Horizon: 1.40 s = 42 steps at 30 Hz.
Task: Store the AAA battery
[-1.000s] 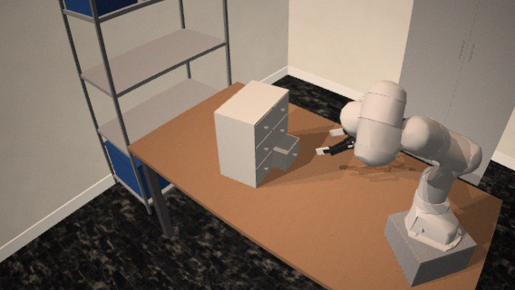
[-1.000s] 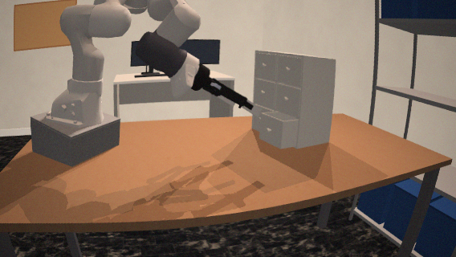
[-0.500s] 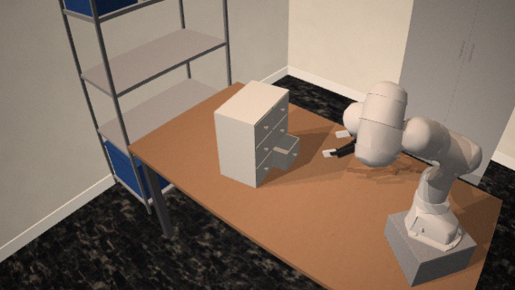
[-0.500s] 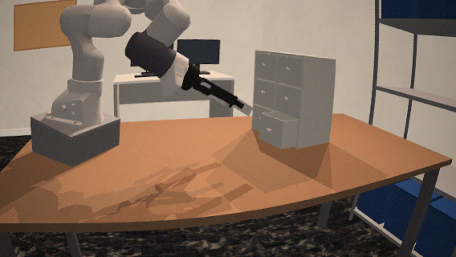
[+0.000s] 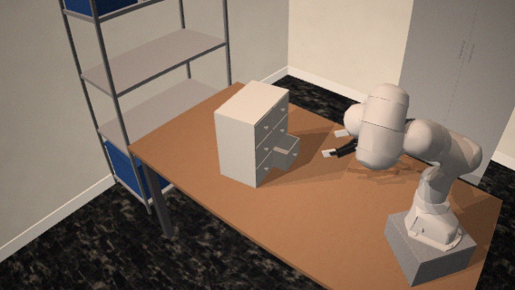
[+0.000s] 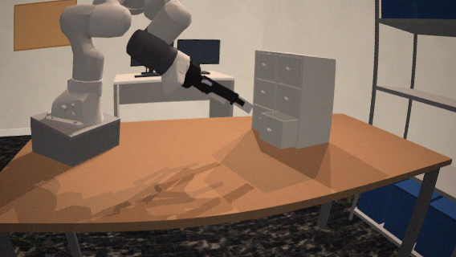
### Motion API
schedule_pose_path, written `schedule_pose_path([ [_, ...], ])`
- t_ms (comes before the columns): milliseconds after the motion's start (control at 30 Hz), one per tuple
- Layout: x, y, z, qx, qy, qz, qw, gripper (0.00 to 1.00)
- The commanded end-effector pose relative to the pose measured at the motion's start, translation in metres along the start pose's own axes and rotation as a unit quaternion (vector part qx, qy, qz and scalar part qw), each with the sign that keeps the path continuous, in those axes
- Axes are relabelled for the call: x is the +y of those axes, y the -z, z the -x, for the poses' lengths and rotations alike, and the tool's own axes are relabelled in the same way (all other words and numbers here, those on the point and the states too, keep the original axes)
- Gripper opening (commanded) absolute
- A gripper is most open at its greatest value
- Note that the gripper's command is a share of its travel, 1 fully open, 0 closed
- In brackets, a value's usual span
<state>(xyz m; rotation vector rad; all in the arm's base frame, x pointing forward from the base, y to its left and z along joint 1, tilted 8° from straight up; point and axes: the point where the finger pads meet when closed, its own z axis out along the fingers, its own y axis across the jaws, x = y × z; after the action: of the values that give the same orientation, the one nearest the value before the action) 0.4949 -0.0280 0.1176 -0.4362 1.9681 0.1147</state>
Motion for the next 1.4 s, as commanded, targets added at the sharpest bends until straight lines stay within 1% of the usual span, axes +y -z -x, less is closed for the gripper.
schedule_pose_path([
  [0,-0.001,0.001,-0.002,0.017,-0.005,-0.002,1.000,1.00],
  [167,-0.001,0.003,0.001,0.056,-0.005,-0.001,0.998,1.00],
  [233,-0.001,0.003,0.001,0.056,-0.005,-0.001,0.998,1.00],
  [467,-0.001,0.006,0.007,0.148,-0.005,-0.001,0.989,1.00],
  [600,-0.001,0.009,0.011,0.207,-0.005,-0.001,0.978,1.00],
  [733,-0.001,0.011,0.015,0.264,-0.005,-0.001,0.965,1.00],
  [800,-0.001,0.011,0.015,0.264,-0.005,-0.001,0.965,1.00],
  [967,-0.001,0.014,0.020,0.334,-0.005,0.000,0.942,1.00],
  [1167,-0.001,0.017,0.025,0.415,-0.005,0.001,0.910,1.00],
  [1300,-0.001,0.019,0.028,0.452,-0.005,0.001,0.892,1.00],
  [1367,-0.001,0.019,0.028,0.452,-0.005,0.001,0.892,1.00],
])
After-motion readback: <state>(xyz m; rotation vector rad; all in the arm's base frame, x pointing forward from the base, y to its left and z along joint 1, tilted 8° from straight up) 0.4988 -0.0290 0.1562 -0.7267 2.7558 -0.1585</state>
